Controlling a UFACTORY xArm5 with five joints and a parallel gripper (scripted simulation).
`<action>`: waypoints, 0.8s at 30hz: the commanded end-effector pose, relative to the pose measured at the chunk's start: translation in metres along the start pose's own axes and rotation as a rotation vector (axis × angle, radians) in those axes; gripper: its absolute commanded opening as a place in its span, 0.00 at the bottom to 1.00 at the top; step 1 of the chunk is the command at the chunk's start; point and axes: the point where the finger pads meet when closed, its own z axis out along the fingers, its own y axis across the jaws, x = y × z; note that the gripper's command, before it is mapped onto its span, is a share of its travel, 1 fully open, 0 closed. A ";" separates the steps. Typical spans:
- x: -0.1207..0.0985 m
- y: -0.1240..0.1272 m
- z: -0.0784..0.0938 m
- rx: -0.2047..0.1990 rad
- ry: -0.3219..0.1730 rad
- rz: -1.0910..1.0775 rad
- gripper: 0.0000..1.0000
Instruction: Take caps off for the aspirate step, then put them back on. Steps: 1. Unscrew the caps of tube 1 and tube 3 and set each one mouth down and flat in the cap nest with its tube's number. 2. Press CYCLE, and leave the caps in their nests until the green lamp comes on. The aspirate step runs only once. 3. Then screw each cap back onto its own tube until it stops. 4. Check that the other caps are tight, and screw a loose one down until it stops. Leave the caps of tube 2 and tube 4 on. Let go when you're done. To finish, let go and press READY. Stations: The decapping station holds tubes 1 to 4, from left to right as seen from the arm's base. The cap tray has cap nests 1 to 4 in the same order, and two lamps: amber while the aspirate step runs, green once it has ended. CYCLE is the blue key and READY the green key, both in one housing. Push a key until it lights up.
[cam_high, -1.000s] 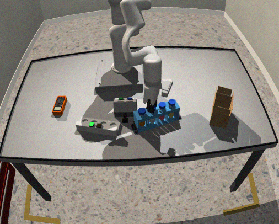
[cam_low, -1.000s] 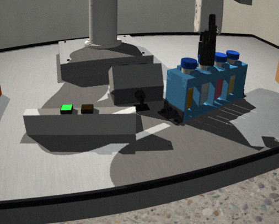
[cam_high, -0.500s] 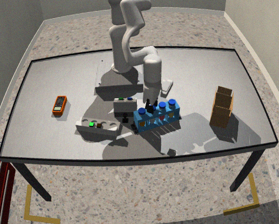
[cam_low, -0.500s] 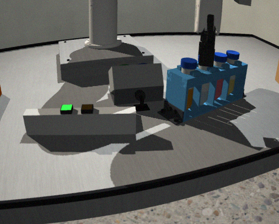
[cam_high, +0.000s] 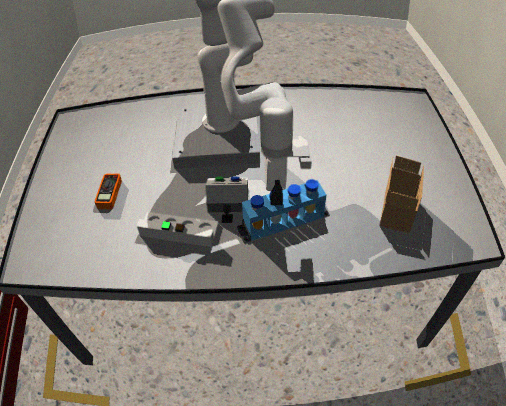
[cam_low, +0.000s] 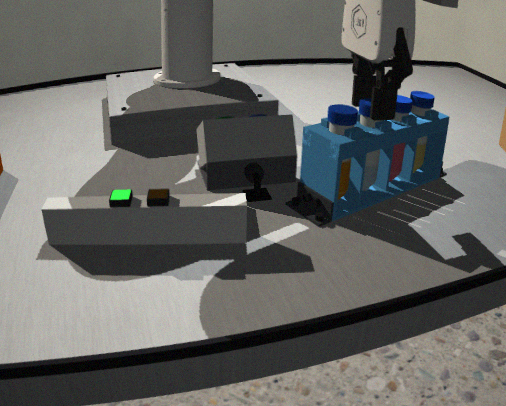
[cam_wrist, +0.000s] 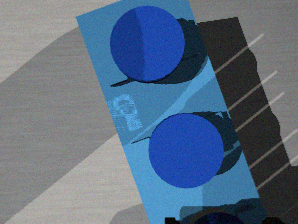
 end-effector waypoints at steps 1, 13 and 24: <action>0.001 0.001 -0.002 -0.004 0.001 -0.239 0.46; 0.001 0.001 -0.002 -0.005 0.000 -0.748 0.46; 0.001 0.001 -0.002 -0.005 -0.001 -1.126 0.46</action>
